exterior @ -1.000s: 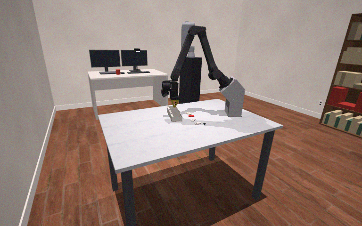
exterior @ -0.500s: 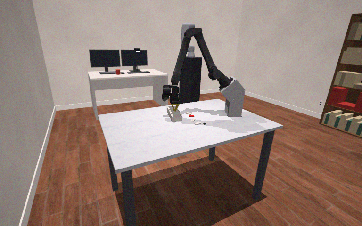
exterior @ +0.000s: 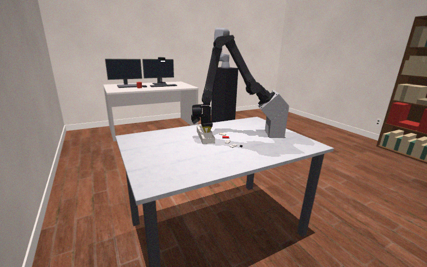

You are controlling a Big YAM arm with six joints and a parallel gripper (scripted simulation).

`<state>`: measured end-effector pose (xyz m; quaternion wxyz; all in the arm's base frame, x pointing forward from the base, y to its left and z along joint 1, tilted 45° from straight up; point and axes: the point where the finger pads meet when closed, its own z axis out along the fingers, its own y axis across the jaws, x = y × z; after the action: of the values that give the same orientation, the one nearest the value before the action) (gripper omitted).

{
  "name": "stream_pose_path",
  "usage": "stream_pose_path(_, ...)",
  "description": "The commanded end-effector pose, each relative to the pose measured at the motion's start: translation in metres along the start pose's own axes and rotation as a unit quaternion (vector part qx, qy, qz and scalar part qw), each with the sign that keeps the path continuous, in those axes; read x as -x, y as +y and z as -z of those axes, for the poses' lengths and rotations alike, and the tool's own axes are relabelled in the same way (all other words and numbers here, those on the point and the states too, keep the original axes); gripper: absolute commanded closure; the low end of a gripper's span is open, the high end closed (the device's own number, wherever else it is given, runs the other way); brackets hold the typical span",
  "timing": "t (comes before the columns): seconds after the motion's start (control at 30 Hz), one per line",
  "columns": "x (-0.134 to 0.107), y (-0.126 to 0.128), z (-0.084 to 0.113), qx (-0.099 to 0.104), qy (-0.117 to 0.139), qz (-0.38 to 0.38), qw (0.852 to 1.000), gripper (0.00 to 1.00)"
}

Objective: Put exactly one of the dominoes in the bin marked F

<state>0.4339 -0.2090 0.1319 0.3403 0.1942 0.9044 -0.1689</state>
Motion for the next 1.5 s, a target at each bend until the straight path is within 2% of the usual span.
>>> stream_pose_path(0.0,0.0283,-0.005,0.0116,-0.001,-0.03,-0.002,1.0,0.91)
stream_pose_path(1.47,0.0328,-0.0103,0.0166,-0.003,-0.029,-0.004,1.0,0.91)
